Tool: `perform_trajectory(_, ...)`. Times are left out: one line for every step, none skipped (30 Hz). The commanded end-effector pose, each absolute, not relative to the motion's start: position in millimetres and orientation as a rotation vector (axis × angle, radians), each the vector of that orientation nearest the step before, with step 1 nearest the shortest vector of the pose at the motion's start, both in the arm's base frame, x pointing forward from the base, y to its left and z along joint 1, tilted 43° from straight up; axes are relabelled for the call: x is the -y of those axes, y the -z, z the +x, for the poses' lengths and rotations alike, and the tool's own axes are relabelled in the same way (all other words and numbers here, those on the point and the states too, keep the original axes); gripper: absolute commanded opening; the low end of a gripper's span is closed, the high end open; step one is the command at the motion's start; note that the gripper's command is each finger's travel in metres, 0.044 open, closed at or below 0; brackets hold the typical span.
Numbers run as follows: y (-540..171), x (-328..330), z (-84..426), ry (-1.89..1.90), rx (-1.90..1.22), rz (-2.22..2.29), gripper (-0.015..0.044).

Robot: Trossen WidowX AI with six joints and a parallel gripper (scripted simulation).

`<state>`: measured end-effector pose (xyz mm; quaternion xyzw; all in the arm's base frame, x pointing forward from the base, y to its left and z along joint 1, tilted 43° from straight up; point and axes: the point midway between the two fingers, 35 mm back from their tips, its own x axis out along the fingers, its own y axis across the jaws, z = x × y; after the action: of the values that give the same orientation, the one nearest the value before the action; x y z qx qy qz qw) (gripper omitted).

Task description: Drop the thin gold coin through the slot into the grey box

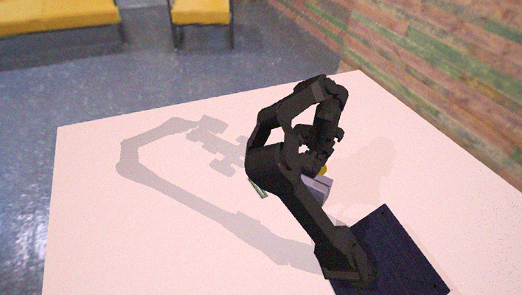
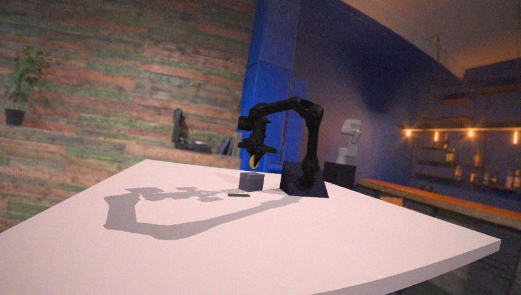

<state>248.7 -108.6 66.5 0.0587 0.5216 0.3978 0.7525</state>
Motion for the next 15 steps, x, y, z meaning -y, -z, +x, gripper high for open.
perform_trajectory(-66.5,108.3,248.4,-0.869,-1.139,0.129,0.0000)
perform_trajectory(-66.5,108.3,248.4,-0.869,-1.139,0.129,0.0000)
perform_trajectory(-66.5,108.3,248.4,-0.869,-1.139,0.129,0.0000)
perform_trajectory(-66.5,108.3,248.4,-0.869,-1.139,0.129,0.0000)
perform_trajectory(-66.5,108.3,248.4,-0.869,-1.139,0.129,0.0000)
perform_trajectory(-66.5,108.3,248.4,-0.869,-1.139,0.129,0.0000)
perform_trajectory(-66.3,108.1,248.4,-0.869,-1.139,0.129,0.0000)
perform_trajectory(-66.0,107.9,248.5,-0.869,-1.139,0.129,0.0000)
perform_trajectory(-65.5,107.5,248.6,-0.869,-1.139,0.129,0.0000)
perform_trajectory(-64.9,107.1,248.7,-0.869,-1.139,0.129,0.0000)
perform_trajectory(-64.0,106.6,249.0,-0.868,-1.139,0.129,0.0000)
perform_trajectory(-63.4,106.2,249.1,-0.868,-1.140,0.130,0.0000)
perform_trajectory(-62.9,105.9,249.2,-0.867,-1.140,0.131,0.0000)
perform_trajectory(-62.5,105.7,249.3,-0.866,-1.141,0.132,0.0000)
perform_trajectory(-62.2,105.4,249.3,-0.866,-1.141,0.133,0.0000)
